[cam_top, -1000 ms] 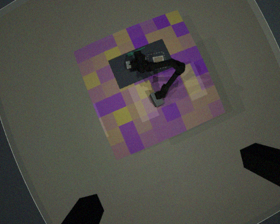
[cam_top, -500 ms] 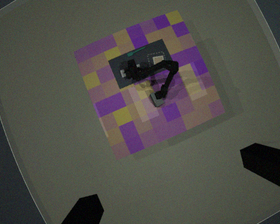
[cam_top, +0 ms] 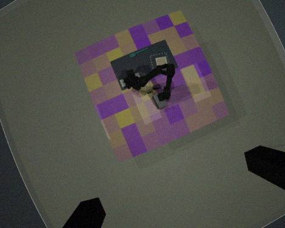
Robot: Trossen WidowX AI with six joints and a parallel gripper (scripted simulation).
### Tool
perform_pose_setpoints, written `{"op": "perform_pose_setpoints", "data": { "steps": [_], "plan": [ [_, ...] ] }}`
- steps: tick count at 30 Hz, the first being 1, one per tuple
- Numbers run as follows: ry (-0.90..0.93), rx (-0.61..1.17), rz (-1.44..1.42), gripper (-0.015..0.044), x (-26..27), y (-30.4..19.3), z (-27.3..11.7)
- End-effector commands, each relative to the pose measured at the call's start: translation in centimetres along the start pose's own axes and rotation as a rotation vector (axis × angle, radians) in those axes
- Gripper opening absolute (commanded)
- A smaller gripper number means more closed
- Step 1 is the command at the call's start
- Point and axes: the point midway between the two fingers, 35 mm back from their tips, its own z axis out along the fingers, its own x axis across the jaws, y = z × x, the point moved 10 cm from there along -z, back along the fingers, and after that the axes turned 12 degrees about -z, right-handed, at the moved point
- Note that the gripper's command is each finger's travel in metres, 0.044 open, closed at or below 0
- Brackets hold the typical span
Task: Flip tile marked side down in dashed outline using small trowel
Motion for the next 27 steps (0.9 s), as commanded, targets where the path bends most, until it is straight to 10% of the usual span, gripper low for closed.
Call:
{"op": "perform_pose_setpoints", "data": {
  "steps": [1, 27],
  "plan": [
    [-0.011, -0.001, -0.004, 0.0000, 0.9, 1.1, -0.6],
    [-0.013, 0.000, -0.007, 0.0000, 3.8, 1.8, 1.7]
  ]
}}
